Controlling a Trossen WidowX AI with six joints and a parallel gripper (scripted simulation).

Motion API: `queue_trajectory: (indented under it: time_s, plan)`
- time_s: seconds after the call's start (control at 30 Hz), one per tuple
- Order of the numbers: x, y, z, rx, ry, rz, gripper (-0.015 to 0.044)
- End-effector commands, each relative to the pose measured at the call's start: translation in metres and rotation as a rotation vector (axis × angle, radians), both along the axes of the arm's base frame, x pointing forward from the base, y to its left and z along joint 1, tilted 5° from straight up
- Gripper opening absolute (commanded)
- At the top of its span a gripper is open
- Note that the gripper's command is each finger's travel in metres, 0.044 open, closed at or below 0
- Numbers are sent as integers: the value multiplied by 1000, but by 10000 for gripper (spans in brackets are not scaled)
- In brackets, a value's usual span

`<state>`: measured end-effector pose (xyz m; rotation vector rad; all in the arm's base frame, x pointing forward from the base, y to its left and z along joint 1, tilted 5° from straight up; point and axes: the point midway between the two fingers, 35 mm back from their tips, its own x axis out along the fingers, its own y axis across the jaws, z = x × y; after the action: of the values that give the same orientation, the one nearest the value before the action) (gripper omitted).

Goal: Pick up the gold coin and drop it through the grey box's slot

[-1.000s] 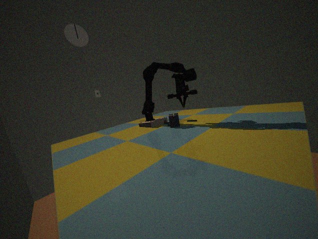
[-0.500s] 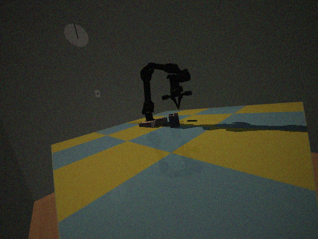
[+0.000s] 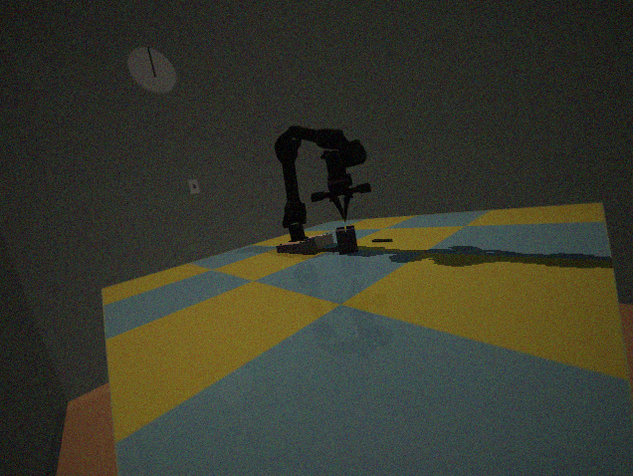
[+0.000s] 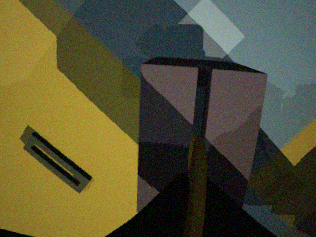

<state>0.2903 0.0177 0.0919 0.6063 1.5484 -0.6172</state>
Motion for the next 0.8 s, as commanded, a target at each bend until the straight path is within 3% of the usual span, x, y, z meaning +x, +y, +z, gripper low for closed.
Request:
queue_trajectory:
  time_s: [0.0,0.77]
  plan:
    - [-1,-3,1,-2,-5,4,4]
    - [-2,-4,1,0,1,6,0]
